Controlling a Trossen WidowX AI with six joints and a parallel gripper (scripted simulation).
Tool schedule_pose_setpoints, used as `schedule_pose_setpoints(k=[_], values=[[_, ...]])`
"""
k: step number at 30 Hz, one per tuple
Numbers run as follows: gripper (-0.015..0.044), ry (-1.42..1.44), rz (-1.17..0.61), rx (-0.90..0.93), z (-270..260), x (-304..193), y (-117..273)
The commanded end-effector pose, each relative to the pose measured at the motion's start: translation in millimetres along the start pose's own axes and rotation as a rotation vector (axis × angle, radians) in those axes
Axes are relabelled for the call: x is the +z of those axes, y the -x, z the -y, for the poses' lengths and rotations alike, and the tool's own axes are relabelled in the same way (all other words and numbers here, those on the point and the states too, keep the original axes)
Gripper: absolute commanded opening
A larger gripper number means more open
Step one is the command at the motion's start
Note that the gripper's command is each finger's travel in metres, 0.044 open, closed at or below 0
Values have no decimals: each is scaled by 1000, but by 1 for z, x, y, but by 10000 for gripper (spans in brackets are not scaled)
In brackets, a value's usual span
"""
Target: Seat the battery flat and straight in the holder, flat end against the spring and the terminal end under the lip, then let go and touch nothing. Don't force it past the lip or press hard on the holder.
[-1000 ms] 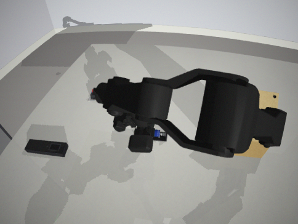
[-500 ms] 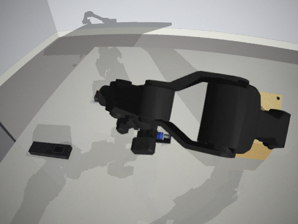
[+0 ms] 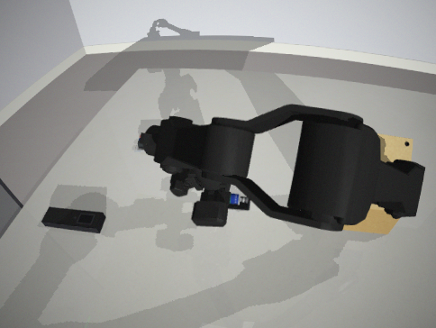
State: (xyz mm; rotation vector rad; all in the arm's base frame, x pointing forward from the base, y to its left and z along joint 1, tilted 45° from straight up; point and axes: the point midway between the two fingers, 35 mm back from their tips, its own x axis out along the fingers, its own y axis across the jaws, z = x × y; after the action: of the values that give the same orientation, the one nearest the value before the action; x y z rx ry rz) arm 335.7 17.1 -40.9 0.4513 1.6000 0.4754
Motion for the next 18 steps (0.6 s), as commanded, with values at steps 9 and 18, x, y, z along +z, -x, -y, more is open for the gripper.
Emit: schedule_pose_setpoints(k=[9,18], values=[[174,0,0,-1,2,-2,11],[253,-6,1,1,8,-4,30]])
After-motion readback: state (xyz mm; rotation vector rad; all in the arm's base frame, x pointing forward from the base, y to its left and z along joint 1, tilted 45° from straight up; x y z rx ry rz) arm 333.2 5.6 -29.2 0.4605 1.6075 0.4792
